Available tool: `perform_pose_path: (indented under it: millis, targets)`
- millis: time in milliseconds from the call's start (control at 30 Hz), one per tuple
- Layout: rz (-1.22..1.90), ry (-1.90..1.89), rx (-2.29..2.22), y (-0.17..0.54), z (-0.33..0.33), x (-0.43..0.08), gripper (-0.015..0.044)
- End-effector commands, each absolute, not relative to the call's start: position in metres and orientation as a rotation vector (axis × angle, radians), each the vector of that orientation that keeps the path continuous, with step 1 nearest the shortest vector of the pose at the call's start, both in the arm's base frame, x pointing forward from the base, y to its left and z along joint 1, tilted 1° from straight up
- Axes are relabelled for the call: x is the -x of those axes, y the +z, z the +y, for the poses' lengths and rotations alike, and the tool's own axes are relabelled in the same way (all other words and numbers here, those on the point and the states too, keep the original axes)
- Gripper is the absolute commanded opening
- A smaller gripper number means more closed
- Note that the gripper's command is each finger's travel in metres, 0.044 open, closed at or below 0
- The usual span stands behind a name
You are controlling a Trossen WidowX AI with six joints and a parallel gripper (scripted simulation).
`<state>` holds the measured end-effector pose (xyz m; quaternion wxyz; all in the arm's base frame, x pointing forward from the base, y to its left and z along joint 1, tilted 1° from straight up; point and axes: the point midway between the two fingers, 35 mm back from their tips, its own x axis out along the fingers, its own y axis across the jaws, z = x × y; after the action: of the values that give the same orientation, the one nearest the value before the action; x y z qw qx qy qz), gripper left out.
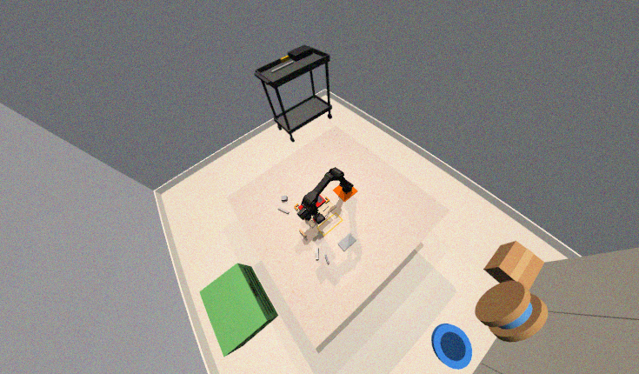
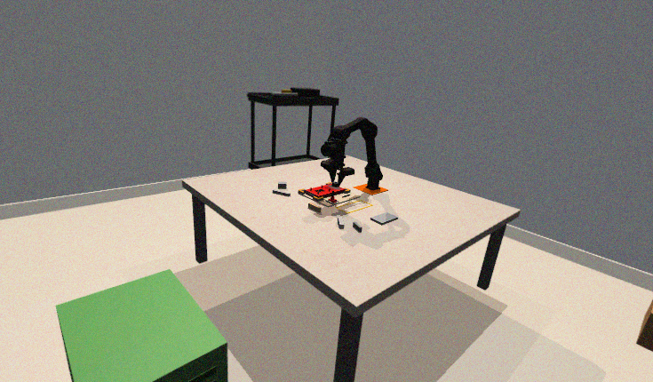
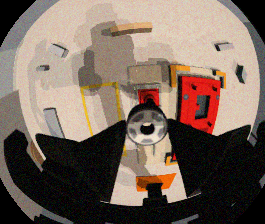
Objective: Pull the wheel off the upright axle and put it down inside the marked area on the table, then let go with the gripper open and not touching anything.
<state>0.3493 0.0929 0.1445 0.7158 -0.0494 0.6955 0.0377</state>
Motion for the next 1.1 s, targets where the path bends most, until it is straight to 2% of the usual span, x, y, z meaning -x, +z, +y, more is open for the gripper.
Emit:
perform_pose_path:
  millis: [0, 600, 1067]
  targets:
    - [1.534, 0.089, 0.111, 0.147, 0.11, -0.338, 0.0]
    - [1.536, 0.096, 0.106, 0.149, 0.173, -0.28, 0.0]
    - [1.536, 0.096, 0.106, 0.129, 0.173, -0.281, 0.0]
